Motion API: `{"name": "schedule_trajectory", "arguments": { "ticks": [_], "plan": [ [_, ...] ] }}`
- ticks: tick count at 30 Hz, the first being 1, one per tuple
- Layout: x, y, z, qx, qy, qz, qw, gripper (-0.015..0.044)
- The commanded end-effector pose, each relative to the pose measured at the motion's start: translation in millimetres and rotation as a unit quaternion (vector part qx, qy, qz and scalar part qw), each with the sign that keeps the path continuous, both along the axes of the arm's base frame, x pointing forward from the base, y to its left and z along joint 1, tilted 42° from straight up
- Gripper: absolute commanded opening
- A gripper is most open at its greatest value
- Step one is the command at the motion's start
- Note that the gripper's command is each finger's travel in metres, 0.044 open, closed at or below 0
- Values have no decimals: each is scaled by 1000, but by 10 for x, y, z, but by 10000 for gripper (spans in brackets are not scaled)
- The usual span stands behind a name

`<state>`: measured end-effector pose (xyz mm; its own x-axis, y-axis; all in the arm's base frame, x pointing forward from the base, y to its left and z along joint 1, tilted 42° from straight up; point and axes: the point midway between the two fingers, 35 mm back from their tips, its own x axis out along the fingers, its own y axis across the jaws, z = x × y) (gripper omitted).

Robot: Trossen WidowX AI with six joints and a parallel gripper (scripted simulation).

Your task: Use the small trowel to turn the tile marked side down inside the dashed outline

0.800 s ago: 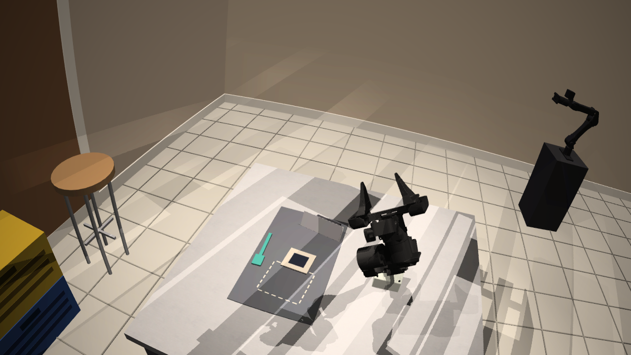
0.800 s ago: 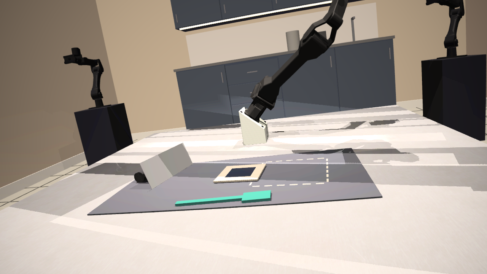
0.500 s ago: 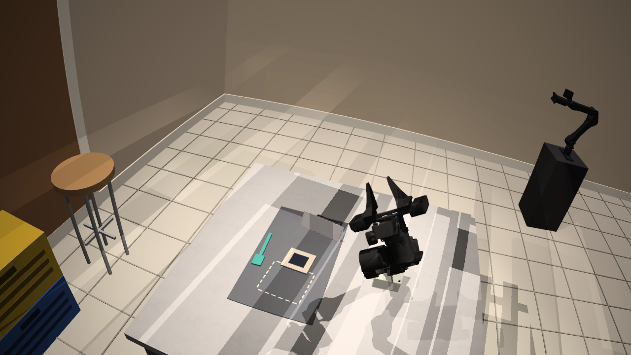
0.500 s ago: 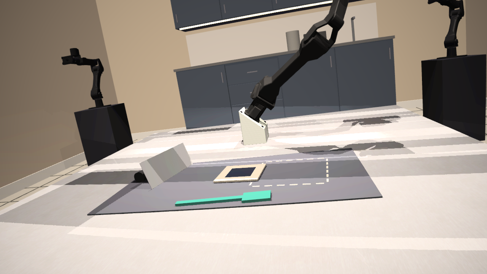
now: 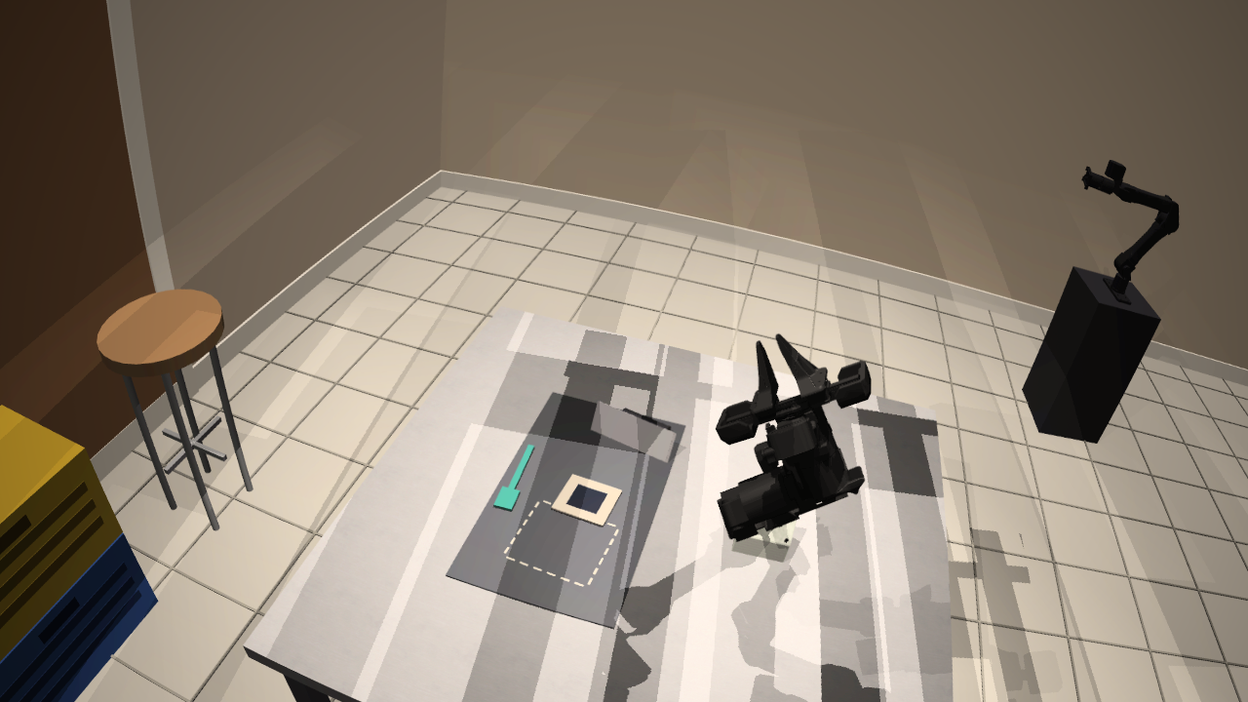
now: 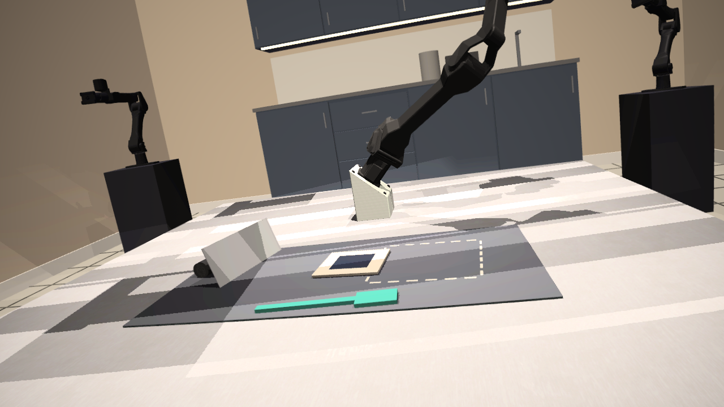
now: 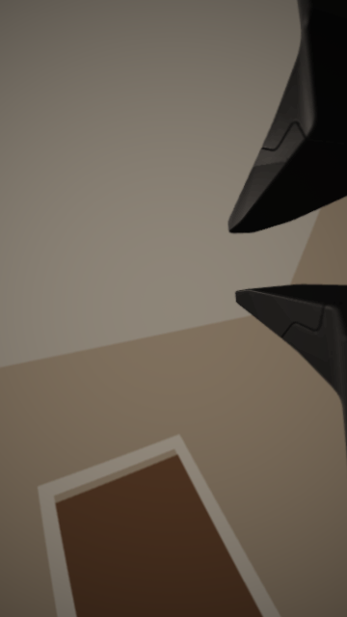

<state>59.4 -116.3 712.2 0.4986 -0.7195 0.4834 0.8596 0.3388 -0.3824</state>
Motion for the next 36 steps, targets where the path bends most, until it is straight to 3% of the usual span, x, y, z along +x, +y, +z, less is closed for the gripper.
{"name": "schedule_trajectory", "arguments": {
  "ticks": [1, 16, 36],
  "plan": [
    [-200, -106, 18, -3, -16, 6, 1000, 100],
    [-917, -757, -84, 7, -71, 17, 997, 100],
    [-909, -1262, -292, 13, -84, 65, 994, 100]
  ]
}}
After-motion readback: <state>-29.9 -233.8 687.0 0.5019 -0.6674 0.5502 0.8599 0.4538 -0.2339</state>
